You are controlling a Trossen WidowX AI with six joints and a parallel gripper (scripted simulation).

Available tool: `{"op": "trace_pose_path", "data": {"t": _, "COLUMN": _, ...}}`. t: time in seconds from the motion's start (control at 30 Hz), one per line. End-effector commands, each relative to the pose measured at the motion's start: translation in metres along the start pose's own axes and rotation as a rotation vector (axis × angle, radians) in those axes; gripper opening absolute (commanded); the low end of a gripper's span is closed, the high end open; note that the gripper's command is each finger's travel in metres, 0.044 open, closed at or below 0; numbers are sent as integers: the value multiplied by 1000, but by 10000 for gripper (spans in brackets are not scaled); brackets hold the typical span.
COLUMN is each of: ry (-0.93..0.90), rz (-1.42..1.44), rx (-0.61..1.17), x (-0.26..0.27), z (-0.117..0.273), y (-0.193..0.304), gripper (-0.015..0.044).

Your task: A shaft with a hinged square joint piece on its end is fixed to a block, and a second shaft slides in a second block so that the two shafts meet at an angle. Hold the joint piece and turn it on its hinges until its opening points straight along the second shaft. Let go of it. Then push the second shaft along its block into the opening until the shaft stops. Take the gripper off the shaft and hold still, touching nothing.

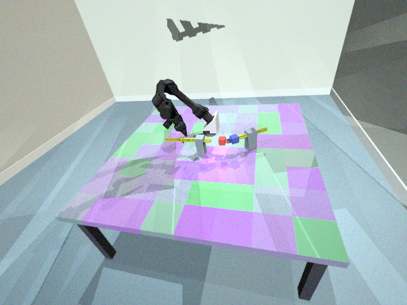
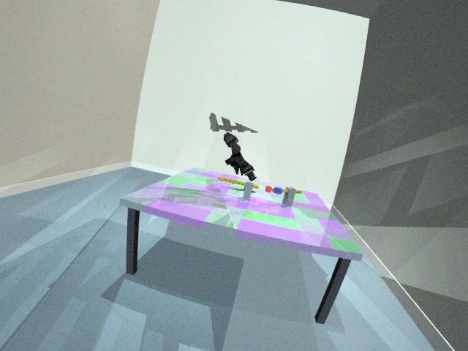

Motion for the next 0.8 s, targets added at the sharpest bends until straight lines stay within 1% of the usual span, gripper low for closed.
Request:
{"op": "trace_pose_path", "data": {"t": 0.0, "ry": 21, "rz": 125, "rx": -46, "x": -16, "z": 16, "y": -30, "gripper": 440}}
{"op": "trace_pose_path", "data": {"t": 0.27, "ry": 114, "rz": 370, "rx": -92, "x": -54, "z": 37, "y": -77, "gripper": 440}}
{"op": "trace_pose_path", "data": {"t": 0.37, "ry": 133, "rz": 415, "rx": -96, "x": -62, "z": 41, "y": -84, "gripper": 440}}
{"op": "trace_pose_path", "data": {"t": 0.57, "ry": 133, "rz": 410, "rx": -98, "x": -62, "z": 40, "y": -84, "gripper": 440}}
{"op": "trace_pose_path", "data": {"t": 0.77, "ry": 129, "rz": 234, "rx": -148, "x": -62, "z": 28, "y": -88, "gripper": 440}}
Point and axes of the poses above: the point midway between the two fingers, 35 mm back from their tips, its own z axis back along the fingers, its own x axis across the jaws, y = z × x, the point moved 1 cm from there along z, back along the fingers, and after that the axes turned 4 degrees about -z, right-handed, at the moved point
